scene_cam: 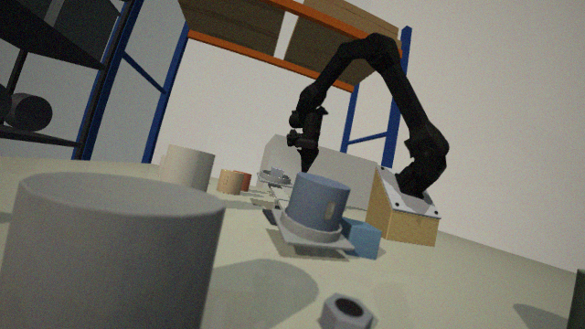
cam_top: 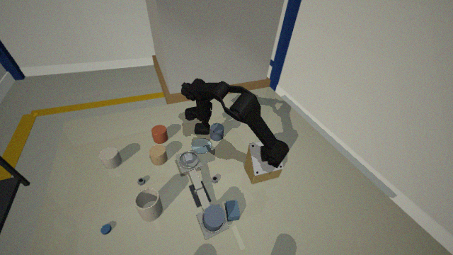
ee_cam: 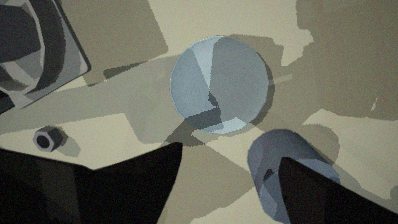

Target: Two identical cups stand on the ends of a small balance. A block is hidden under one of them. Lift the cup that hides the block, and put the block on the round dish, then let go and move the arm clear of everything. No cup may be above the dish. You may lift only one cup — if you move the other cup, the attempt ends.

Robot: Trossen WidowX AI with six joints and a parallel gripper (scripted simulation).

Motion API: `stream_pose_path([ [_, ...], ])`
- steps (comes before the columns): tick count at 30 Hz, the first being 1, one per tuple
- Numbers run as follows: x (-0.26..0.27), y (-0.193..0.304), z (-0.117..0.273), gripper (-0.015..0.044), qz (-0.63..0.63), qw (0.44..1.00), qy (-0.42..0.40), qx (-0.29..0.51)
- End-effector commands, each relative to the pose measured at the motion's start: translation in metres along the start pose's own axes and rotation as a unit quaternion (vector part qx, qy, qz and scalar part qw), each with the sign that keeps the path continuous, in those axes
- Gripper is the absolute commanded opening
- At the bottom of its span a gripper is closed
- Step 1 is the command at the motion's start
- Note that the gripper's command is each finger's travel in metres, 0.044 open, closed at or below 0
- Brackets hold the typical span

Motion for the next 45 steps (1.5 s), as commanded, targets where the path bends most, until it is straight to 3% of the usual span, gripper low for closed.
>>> stream_pose_path([
  [1, 0.009, -0.007, 0.005, 0.0260, 0.065, 0.998, 0.000, -0.004],
  [22, 0.055, -0.041, 0.019, 0.0260, 0.413, 0.910, -0.004, -0.017],
  [45, 0.113, -0.071, 0.030, 0.0260, 0.727, 0.686, -0.005, -0.035],
])
Point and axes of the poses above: the point midway between the two fingers, 35 mm back from their tips, its own z axis back along the fingers, its own x axis across the jaws, y = z × x, the point moved 7 cm from there along z, back along the fingers, and after that the axes turned 12 degrees about z, right-handed, at the moved point
